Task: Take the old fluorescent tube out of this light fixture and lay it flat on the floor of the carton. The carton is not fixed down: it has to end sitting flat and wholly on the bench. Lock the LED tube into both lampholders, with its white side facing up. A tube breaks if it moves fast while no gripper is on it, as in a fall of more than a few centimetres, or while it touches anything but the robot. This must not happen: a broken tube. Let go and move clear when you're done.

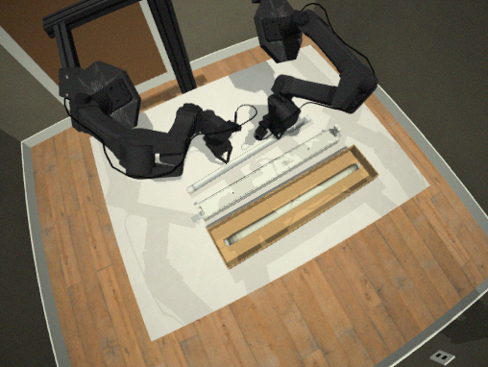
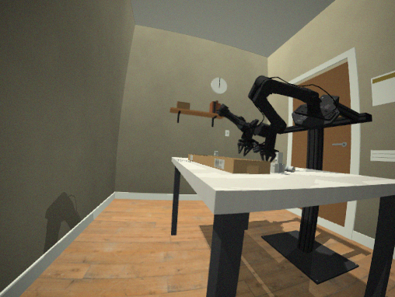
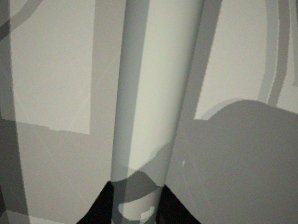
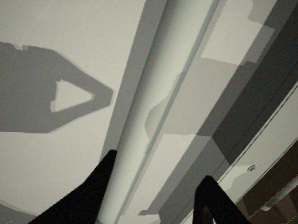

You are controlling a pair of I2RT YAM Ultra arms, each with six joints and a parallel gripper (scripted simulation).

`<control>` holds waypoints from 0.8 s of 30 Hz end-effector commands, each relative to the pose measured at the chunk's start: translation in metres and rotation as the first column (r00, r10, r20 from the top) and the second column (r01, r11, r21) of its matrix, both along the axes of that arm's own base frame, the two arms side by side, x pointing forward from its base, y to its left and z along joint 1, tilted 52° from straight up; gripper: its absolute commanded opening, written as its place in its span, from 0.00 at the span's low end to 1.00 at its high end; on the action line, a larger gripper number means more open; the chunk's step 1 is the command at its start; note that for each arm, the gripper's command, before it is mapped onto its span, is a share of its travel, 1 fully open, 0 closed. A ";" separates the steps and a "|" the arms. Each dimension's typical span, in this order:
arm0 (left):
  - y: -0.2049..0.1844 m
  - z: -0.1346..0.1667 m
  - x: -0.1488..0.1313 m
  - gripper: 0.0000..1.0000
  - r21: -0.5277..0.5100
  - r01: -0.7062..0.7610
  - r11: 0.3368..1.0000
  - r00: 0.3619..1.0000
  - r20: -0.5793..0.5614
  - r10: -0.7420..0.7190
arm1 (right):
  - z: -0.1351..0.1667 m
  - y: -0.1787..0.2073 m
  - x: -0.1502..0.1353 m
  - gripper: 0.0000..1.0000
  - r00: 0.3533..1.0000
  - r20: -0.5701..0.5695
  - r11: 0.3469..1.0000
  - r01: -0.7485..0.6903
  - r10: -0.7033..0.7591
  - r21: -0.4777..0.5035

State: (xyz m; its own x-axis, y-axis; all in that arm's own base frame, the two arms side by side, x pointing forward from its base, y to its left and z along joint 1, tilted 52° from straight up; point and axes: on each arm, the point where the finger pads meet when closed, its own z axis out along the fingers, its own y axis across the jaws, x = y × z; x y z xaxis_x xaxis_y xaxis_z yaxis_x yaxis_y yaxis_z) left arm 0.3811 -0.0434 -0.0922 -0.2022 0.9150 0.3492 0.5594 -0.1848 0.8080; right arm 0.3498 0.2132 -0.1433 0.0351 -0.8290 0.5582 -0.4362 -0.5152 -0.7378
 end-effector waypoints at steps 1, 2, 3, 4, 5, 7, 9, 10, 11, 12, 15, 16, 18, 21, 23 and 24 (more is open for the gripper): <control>-0.010 -0.009 -0.004 0.11 0.002 0.040 0.999 0.999 -0.027 -0.040 | -0.015 -0.010 -0.004 0.49 1.000 -0.014 1.000 -0.028 0.028 -0.009; -0.010 -0.009 -0.004 0.11 0.002 0.040 0.999 0.999 -0.027 -0.040 | -0.015 -0.010 -0.004 0.49 1.000 -0.014 1.000 -0.028 0.028 -0.009; -0.010 -0.009 -0.004 0.11 0.002 0.040 0.999 0.999 -0.027 -0.040 | -0.015 -0.010 -0.004 0.49 1.000 -0.014 1.000 -0.028 0.028 -0.009; -0.010 -0.009 -0.004 0.11 0.002 0.040 0.999 0.999 -0.027 -0.040 | -0.013 -0.001 -0.005 0.49 0.999 -0.006 0.999 -0.043 0.043 0.000; -0.010 -0.009 -0.004 0.11 0.002 0.040 0.999 0.999 -0.027 -0.040 | -0.013 0.002 -0.008 0.49 0.999 -0.008 0.999 -0.053 0.053 -0.002; -0.010 -0.009 -0.004 0.11 0.002 0.040 0.999 0.999 -0.027 -0.040 | -0.011 0.005 -0.008 0.49 0.998 -0.004 0.998 -0.059 0.059 0.002; -0.010 -0.009 -0.004 0.11 0.002 0.040 0.999 0.999 -0.027 -0.040 | -0.018 0.001 -0.011 0.49 0.998 -0.016 0.998 -0.060 0.060 -0.011; -0.010 -0.009 -0.004 0.11 0.002 0.040 0.999 0.999 -0.027 -0.040 | -0.018 0.001 -0.012 0.49 0.998 -0.018 0.998 -0.060 0.060 -0.015; -0.010 -0.009 -0.004 0.11 0.002 0.040 0.999 0.999 -0.027 -0.040 | -0.018 0.001 -0.012 0.49 0.998 -0.019 0.998 -0.060 0.060 -0.015; -0.010 -0.009 -0.004 0.11 0.002 0.040 0.999 0.999 -0.027 -0.040 | -0.018 0.001 -0.011 0.49 0.998 -0.016 0.998 -0.060 0.060 -0.012; -0.010 -0.009 -0.004 0.11 0.002 0.040 0.999 0.999 -0.027 -0.040 | -0.018 0.001 -0.012 0.49 0.998 -0.018 0.998 -0.060 0.060 -0.014; -0.010 -0.009 -0.004 0.11 0.002 0.040 0.999 0.999 -0.027 -0.040 | -0.019 0.000 -0.012 0.49 0.998 -0.024 0.998 -0.060 0.060 -0.021; -0.010 -0.009 -0.004 0.11 0.002 0.040 0.999 0.999 -0.027 -0.040 | -0.014 -0.002 0.006 0.49 1.000 0.002 1.000 -0.028 0.028 0.011; -0.010 -0.009 -0.004 0.11 0.002 0.040 0.999 0.999 -0.027 -0.040 | -0.015 0.000 0.012 0.49 0.999 0.005 0.999 -0.039 0.039 0.015; -0.010 -0.009 -0.004 0.11 0.002 0.040 0.999 0.999 -0.027 -0.040 | -0.018 -0.002 0.017 0.49 0.999 0.004 0.999 -0.038 0.038 0.015; -0.010 -0.009 -0.004 0.11 0.002 0.040 0.999 0.999 -0.027 -0.040 | -0.019 -0.003 0.019 0.49 0.999 0.003 0.999 -0.037 0.037 0.015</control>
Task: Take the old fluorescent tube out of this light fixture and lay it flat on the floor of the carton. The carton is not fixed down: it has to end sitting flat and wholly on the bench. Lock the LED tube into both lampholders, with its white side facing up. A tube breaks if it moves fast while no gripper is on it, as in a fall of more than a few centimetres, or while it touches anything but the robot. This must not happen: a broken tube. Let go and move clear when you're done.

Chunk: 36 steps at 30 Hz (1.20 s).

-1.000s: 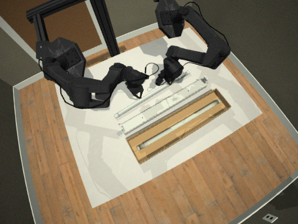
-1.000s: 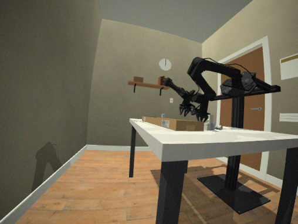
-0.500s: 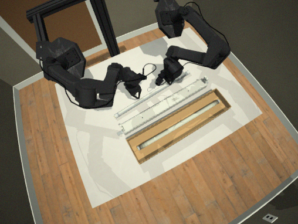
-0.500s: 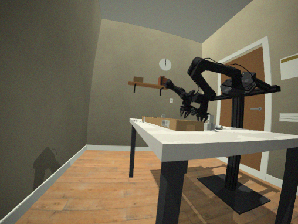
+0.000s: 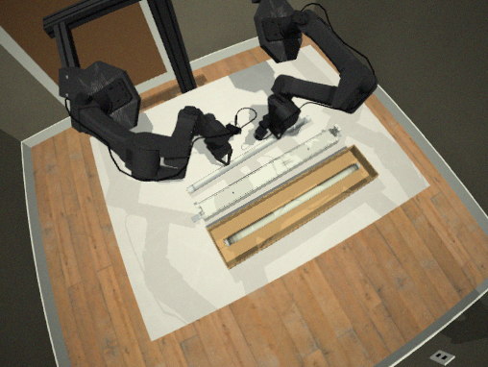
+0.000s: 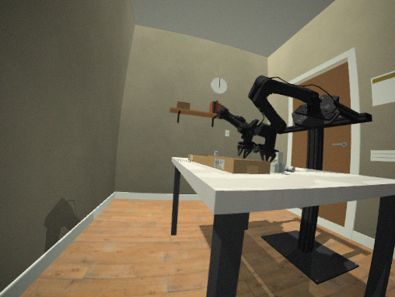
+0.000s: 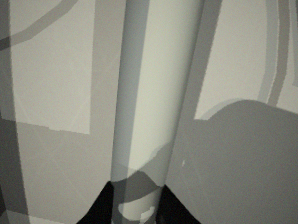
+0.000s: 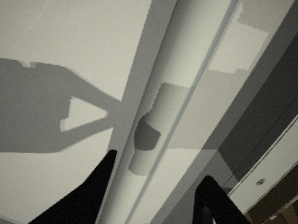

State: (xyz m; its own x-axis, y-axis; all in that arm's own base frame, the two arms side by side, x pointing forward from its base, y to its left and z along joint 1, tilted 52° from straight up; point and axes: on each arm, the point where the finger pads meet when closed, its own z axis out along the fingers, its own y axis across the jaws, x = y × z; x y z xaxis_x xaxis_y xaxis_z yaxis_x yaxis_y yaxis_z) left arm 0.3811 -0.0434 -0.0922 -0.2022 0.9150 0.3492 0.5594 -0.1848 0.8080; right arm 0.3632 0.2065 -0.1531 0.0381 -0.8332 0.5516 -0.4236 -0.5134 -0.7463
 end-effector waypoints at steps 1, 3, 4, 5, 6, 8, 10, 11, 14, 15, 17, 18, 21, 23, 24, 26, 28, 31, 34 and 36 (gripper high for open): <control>-0.010 -0.009 -0.004 0.11 0.002 0.040 0.999 0.999 -0.027 -0.040 | -0.011 0.003 0.008 0.49 1.000 -0.008 1.000 -0.025 0.026 0.005; -0.010 -0.009 -0.004 0.11 0.002 0.040 0.999 0.999 -0.027 -0.040 | -0.014 0.001 0.012 0.49 1.000 -0.011 1.000 -0.024 0.024 0.003; -0.010 -0.009 -0.004 0.11 0.002 0.040 0.999 0.999 -0.027 -0.040 | -0.015 0.000 0.014 0.49 1.000 -0.011 1.000 -0.023 0.023 0.003; -0.010 -0.009 -0.004 0.11 0.002 0.040 0.999 0.999 -0.027 -0.040 | -0.016 0.000 0.016 0.49 1.000 -0.012 1.000 -0.022 0.023 0.002; -0.010 -0.009 -0.004 0.11 0.002 0.040 0.999 0.999 -0.027 -0.040 | -0.018 -0.001 0.018 0.49 1.000 -0.013 1.000 -0.022 0.022 0.002; -0.010 -0.009 -0.004 0.11 0.002 0.040 0.999 0.999 -0.027 -0.040 | -0.020 -0.003 0.023 0.49 1.000 -0.014 1.000 -0.019 0.019 0.002; -0.010 -0.009 -0.004 0.11 0.002 0.040 0.999 0.999 -0.027 -0.040 | -0.022 -0.004 0.027 0.49 1.000 -0.015 1.000 -0.017 0.017 0.002; -0.010 -0.009 -0.004 0.11 0.002 0.040 0.999 0.999 -0.027 -0.040 | -0.027 -0.006 0.022 0.49 0.999 -0.036 1.000 -0.013 0.012 -0.019; -0.010 -0.009 -0.004 0.11 0.002 0.040 0.999 0.999 -0.027 -0.040 | -0.026 -0.007 0.031 0.49 1.000 -0.022 1.000 -0.014 0.014 -0.004; -0.010 -0.009 -0.004 0.11 0.002 0.040 0.999 0.999 -0.027 -0.040 | -0.025 -0.007 0.035 0.49 1.000 -0.015 1.000 -0.012 0.012 0.003; -0.010 -0.009 -0.004 0.11 0.002 0.040 0.999 0.999 -0.027 -0.040 | -0.027 -0.009 0.031 0.49 1.000 -0.021 1.000 -0.006 0.005 -0.004; -0.010 -0.009 -0.004 0.11 0.002 0.040 0.999 0.999 -0.027 -0.040 | -0.027 -0.007 0.027 0.49 0.999 -0.030 1.000 -0.016 0.015 -0.012; -0.010 -0.009 -0.004 0.11 0.002 0.040 0.999 0.999 -0.027 -0.040 | -0.030 0.000 0.026 0.11 0.999 -0.031 0.999 -0.029 0.029 -0.013; -0.010 -0.009 -0.004 0.11 -0.001 0.039 0.999 0.999 -0.025 -0.039 | -0.027 -0.004 0.022 0.11 0.999 -0.042 0.999 -0.027 0.026 -0.022; -0.010 -0.009 -0.004 0.11 -0.002 0.038 0.999 0.999 -0.024 -0.038 | -0.028 -0.003 0.021 0.11 0.999 -0.043 0.999 -0.030 0.029 -0.023; -0.010 -0.009 -0.004 0.11 -0.002 0.038 0.999 0.999 -0.024 -0.038 | -0.028 -0.003 0.021 0.11 0.999 -0.043 0.999 -0.030 0.029 -0.023; -0.010 -0.009 -0.004 0.11 -0.002 0.038 0.999 0.999 -0.024 -0.038 | -0.028 -0.003 0.021 0.11 0.999 -0.043 0.999 -0.030 0.029 -0.023; -0.010 -0.009 -0.004 0.11 -0.002 0.038 0.999 0.999 -0.024 -0.038 | -0.028 -0.003 0.021 0.11 0.999 -0.043 0.999 -0.030 0.029 -0.023; -0.010 -0.009 -0.004 0.11 -0.002 0.038 0.999 0.999 -0.024 -0.038 | -0.028 -0.003 0.021 0.11 0.999 -0.043 0.999 -0.030 0.029 -0.023; -0.010 -0.009 -0.004 0.11 -0.002 0.038 0.999 0.999 -0.024 -0.038 | -0.028 -0.003 0.021 0.11 0.999 -0.043 0.999 -0.030 0.029 -0.023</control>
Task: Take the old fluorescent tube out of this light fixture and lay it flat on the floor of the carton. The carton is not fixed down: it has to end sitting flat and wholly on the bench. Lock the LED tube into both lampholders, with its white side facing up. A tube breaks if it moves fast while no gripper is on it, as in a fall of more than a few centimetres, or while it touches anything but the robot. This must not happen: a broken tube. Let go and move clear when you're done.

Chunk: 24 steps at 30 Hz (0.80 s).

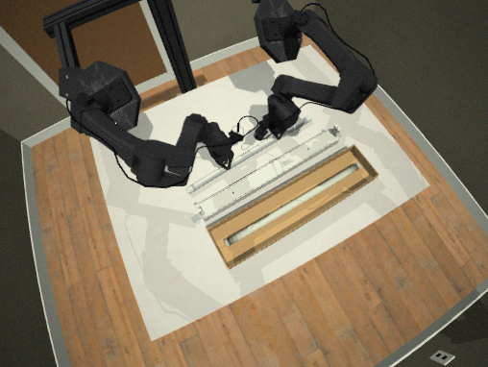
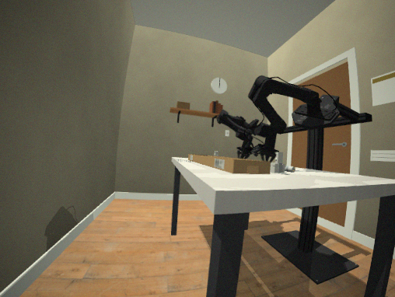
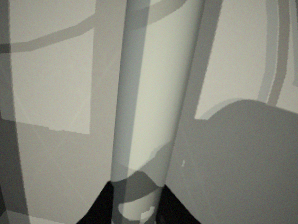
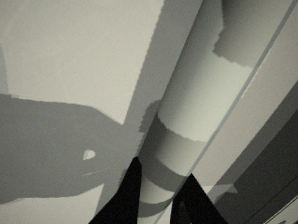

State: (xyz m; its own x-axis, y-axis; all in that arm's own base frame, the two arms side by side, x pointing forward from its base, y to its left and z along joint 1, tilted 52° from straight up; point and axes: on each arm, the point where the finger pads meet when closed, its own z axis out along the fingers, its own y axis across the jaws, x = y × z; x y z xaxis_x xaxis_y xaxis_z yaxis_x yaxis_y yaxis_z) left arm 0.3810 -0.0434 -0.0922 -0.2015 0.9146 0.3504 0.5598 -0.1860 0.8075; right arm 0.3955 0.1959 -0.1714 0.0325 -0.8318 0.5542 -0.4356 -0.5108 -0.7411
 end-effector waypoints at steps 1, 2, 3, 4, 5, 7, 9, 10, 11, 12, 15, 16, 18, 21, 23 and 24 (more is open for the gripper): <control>-0.010 -0.009 -0.004 0.11 -0.003 0.038 0.999 0.999 -0.024 -0.038 | -0.009 0.007 -0.011 0.11 0.999 -0.036 0.999 -0.042 0.041 -0.019; -0.010 -0.009 -0.004 0.11 -0.003 0.038 0.999 0.999 -0.024 -0.038 | -0.009 0.007 -0.011 0.11 0.999 -0.036 0.999 -0.042 0.041 -0.019; -0.009 -0.009 -0.006 0.11 -0.003 0.035 0.999 0.999 -0.030 -0.035 | -0.007 0.007 -0.011 0.11 0.999 -0.035 0.999 -0.040 0.039 -0.016; -0.009 -0.006 -0.007 0.11 -0.006 0.034 0.999 0.999 -0.026 -0.034 | -0.003 0.007 -0.011 0.11 0.999 -0.031 0.999 -0.038 0.038 -0.010; -0.009 0.000 -0.008 0.11 -0.009 0.033 0.999 0.999 -0.019 -0.033 | 0.004 0.012 -0.007 0.11 0.999 -0.016 0.999 -0.037 0.038 0.004; -0.010 0.003 -0.006 0.11 -0.013 0.031 0.999 0.999 -0.010 -0.031 | 0.006 0.011 -0.007 0.11 0.999 -0.010 1.000 -0.030 0.030 0.003; -0.010 0.002 -0.007 0.11 -0.011 0.033 0.999 0.999 -0.013 -0.033 | 0.005 0.013 -0.008 0.11 0.999 -0.015 0.999 -0.037 0.037 0.004; -0.010 0.002 -0.007 0.11 -0.011 0.033 0.999 0.999 -0.013 -0.033 | 0.005 0.013 -0.008 0.11 0.999 -0.015 0.999 -0.037 0.037 0.004; -0.010 0.002 -0.007 0.11 -0.011 0.033 0.999 0.999 -0.013 -0.033 | 0.005 0.013 -0.008 0.11 0.999 -0.015 0.999 -0.037 0.037 0.004; -0.008 0.004 -0.008 0.11 -0.004 0.016 1.000 1.000 -0.006 -0.016 | 0.007 0.008 -0.008 0.11 1.000 -0.005 1.000 -0.014 0.014 -0.007; -0.009 0.006 -0.010 0.11 -0.003 0.014 1.000 1.000 -0.004 -0.014 | 0.012 0.010 -0.010 0.11 1.000 -0.001 1.000 -0.012 0.012 -0.004; -0.009 0.007 -0.011 0.11 -0.003 0.013 1.000 1.000 -0.004 -0.013 | 0.012 0.010 -0.011 0.11 1.000 -0.001 1.000 -0.013 0.013 -0.005; -0.010 0.009 -0.013 0.11 -0.003 0.012 1.000 1.000 -0.004 -0.012 | 0.014 0.011 -0.013 0.11 1.000 -0.001 1.000 -0.013 0.013 -0.005; -0.012 0.011 -0.017 0.11 -0.002 0.010 1.000 1.000 -0.004 -0.010 | 0.017 0.013 -0.016 0.11 1.000 -0.002 1.000 -0.013 0.013 -0.006; -0.013 0.013 -0.019 0.11 -0.002 0.009 1.000 1.000 -0.004 -0.009 | 0.019 0.014 -0.019 0.11 1.000 -0.002 1.000 -0.014 0.014 -0.007; -0.014 0.014 -0.020 0.11 -0.003 0.010 1.000 1.000 -0.004 -0.010 | 0.020 0.014 -0.020 0.11 1.000 -0.002 1.000 -0.014 0.014 -0.007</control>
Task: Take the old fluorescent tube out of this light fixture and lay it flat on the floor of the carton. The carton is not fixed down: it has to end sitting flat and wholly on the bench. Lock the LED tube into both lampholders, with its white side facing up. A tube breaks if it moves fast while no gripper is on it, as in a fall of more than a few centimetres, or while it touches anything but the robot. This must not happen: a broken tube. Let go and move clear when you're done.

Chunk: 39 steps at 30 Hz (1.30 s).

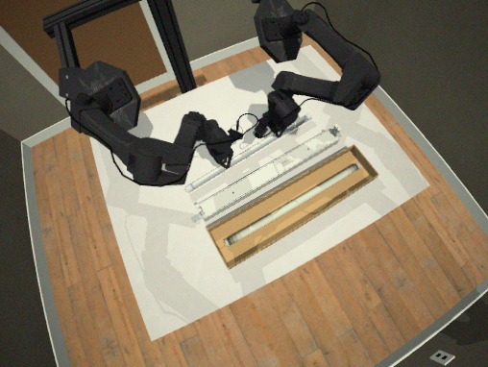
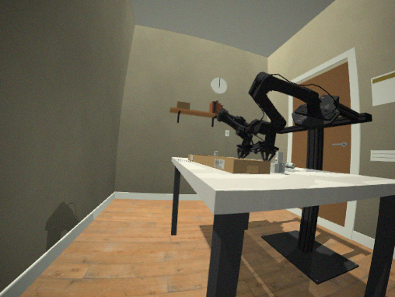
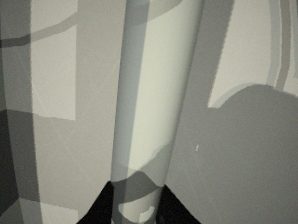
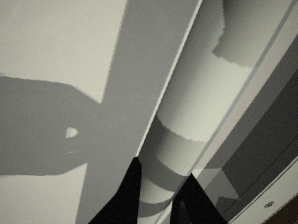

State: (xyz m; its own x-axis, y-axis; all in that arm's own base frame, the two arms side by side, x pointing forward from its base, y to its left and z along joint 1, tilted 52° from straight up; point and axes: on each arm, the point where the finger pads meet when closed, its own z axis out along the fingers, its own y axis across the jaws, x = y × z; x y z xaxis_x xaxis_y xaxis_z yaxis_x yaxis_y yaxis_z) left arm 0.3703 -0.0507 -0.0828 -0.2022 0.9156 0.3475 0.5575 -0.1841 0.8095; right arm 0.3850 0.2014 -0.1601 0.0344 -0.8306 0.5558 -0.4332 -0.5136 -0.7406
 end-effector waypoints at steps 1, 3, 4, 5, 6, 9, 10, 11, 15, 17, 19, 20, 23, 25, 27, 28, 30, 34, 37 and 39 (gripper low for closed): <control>-0.007 0.005 -0.010 0.11 0.000 0.010 1.000 1.000 -0.007 -0.010 | 0.009 0.009 -0.010 0.11 1.000 -0.004 1.000 -0.012 0.012 -0.005; -0.009 0.005 -0.009 0.11 -0.004 0.022 1.000 1.000 -0.005 -0.022 | 0.009 0.012 -0.009 0.11 1.000 -0.005 1.000 -0.023 0.023 0.000; -0.009 0.005 -0.009 0.11 -0.004 0.022 1.000 1.000 -0.005 -0.022 | 0.009 0.012 -0.009 0.11 1.000 -0.005 1.000 -0.023 0.023 0.000; -0.008 0.006 -0.011 0.11 -0.001 0.013 1.000 1.000 -0.007 -0.013 | 0.008 0.009 -0.012 0.11 1.000 -0.008 1.000 -0.014 0.014 -0.009; -0.008 0.006 -0.015 0.11 0.002 0.015 1.000 1.000 -0.013 -0.015 | 0.012 0.011 -0.013 0.11 1.000 -0.005 1.000 -0.017 0.017 -0.006; -0.010 0.008 -0.013 0.11 -0.002 0.015 1.000 1.000 -0.005 -0.015 | 0.012 0.012 -0.013 0.11 1.000 -0.004 1.000 -0.016 0.016 -0.005; -0.011 0.008 -0.013 0.11 -0.004 0.018 1.000 1.000 -0.006 -0.018 | 0.012 0.013 -0.013 0.11 1.000 -0.006 1.000 -0.021 0.020 -0.003; -0.011 0.008 -0.014 0.11 -0.005 0.020 1.000 1.000 -0.007 -0.020 | 0.011 0.013 -0.014 0.11 1.000 -0.011 1.000 -0.027 0.027 -0.001; -0.015 0.009 -0.011 0.11 -0.014 0.031 0.999 1.000 0.000 -0.031 | 0.008 0.020 -0.011 0.11 0.999 -0.009 0.999 -0.039 0.039 0.011; -0.016 0.010 -0.010 0.11 -0.015 0.031 0.999 1.000 0.003 -0.031 | 0.012 0.023 -0.009 0.11 0.999 0.000 0.999 -0.041 0.041 0.019; -0.014 0.002 -0.013 0.11 -0.009 0.032 0.999 0.999 -0.009 -0.032 | 0.013 0.024 -0.008 0.11 0.999 0.002 0.999 -0.041 0.041 0.022; -0.014 0.002 -0.013 0.11 -0.009 0.032 0.999 0.999 -0.009 -0.032 | 0.013 0.024 -0.008 0.11 0.999 0.002 0.999 -0.041 0.041 0.022; -0.019 0.012 -0.005 0.11 -0.022 0.032 0.999 0.999 0.011 -0.031 | 0.021 0.030 -0.003 0.11 0.999 0.016 0.998 -0.039 0.038 0.040; -0.021 0.012 -0.001 0.11 -0.028 0.030 0.999 0.999 0.014 -0.029 | 0.016 0.028 -0.005 0.11 0.999 0.006 0.999 -0.035 0.035 0.034; -0.016 0.008 -0.009 0.11 -0.016 0.029 0.999 0.999 -0.015 -0.029 | 0.014 0.025 -0.007 0.11 0.999 -0.006 0.999 -0.032 0.032 0.027; -0.017 0.008 -0.008 0.11 -0.019 0.028 0.999 0.999 -0.016 -0.028 | 0.015 0.027 -0.006 0.11 1.000 -0.005 0.999 -0.030 0.030 0.031; -0.020 0.010 -0.003 0.11 -0.027 0.026 0.999 1.000 -0.012 -0.026 | 0.015 0.027 -0.006 0.11 1.000 -0.012 0.999 -0.025 0.026 0.031; -0.019 0.009 -0.004 0.11 -0.030 0.019 0.999 0.999 -0.034 -0.020 | 0.013 0.025 -0.007 0.11 0.999 -0.034 1.000 -0.014 0.015 0.024; -0.021 0.013 -0.001 0.11 -0.037 0.020 0.999 1.000 -0.015 -0.020 | 0.017 0.027 -0.005 0.11 1.000 -0.022 0.999 -0.017 0.018 0.034; -0.018 0.008 -0.005 0.11 -0.033 0.011 0.999 0.998 -0.054 -0.012 | 0.011 0.021 -0.008 0.11 0.999 -0.054 1.000 0.000 0.001 0.018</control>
State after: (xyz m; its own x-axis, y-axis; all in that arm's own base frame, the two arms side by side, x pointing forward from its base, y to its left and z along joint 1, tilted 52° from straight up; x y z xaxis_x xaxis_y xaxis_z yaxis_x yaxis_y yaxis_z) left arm 0.3640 -0.0556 -0.0742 -0.2080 0.9142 0.3478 0.5826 -0.1698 0.7948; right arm 0.3795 0.2065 -0.1516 0.0347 -0.8323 0.5533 -0.4640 -0.5037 -0.7287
